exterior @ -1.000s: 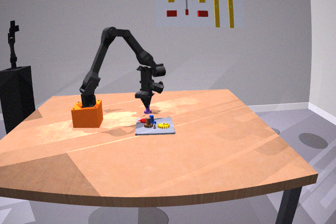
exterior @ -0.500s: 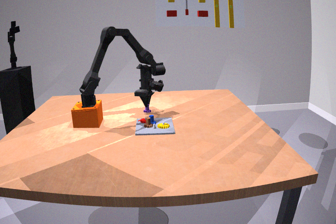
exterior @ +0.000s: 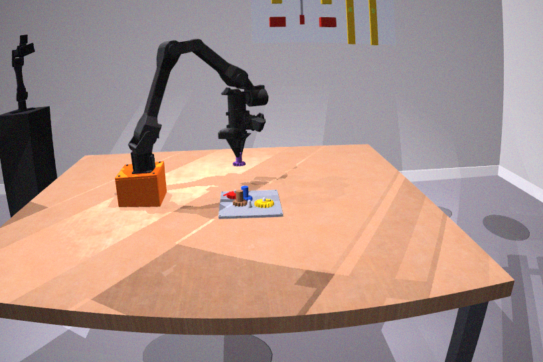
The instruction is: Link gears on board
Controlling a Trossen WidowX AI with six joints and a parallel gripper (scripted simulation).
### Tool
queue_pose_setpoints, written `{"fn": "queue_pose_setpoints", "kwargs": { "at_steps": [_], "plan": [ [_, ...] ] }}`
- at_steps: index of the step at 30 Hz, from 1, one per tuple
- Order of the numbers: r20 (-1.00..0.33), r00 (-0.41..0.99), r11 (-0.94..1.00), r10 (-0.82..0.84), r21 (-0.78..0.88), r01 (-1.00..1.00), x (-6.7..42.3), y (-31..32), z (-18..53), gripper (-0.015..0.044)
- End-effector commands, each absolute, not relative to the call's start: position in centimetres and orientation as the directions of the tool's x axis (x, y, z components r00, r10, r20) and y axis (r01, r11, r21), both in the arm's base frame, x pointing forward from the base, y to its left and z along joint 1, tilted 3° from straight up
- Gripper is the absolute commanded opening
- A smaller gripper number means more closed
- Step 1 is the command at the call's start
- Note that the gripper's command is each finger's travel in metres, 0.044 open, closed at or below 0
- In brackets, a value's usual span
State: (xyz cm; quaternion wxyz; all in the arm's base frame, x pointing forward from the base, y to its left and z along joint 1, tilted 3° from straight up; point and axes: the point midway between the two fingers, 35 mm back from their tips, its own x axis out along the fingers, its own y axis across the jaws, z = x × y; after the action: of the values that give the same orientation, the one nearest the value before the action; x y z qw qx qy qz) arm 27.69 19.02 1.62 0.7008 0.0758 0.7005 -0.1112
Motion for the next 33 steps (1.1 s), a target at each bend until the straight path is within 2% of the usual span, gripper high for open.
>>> {"fn": "queue_pose_setpoints", "kwargs": {
  "at_steps": [1,20,33],
  "plan": [
    [-0.999,-0.004,0.964,-0.036,-0.035,0.265,27.8,19.3,3.2,0.0000],
    [-1.000,-0.018,0.963,-0.017,-0.021,0.270,26.9,19.1,9.8,0.0000],
    [-1.000,-0.017,0.962,-0.018,-0.021,0.271,28.1,17.4,9.4,0.0000]
  ]
}}
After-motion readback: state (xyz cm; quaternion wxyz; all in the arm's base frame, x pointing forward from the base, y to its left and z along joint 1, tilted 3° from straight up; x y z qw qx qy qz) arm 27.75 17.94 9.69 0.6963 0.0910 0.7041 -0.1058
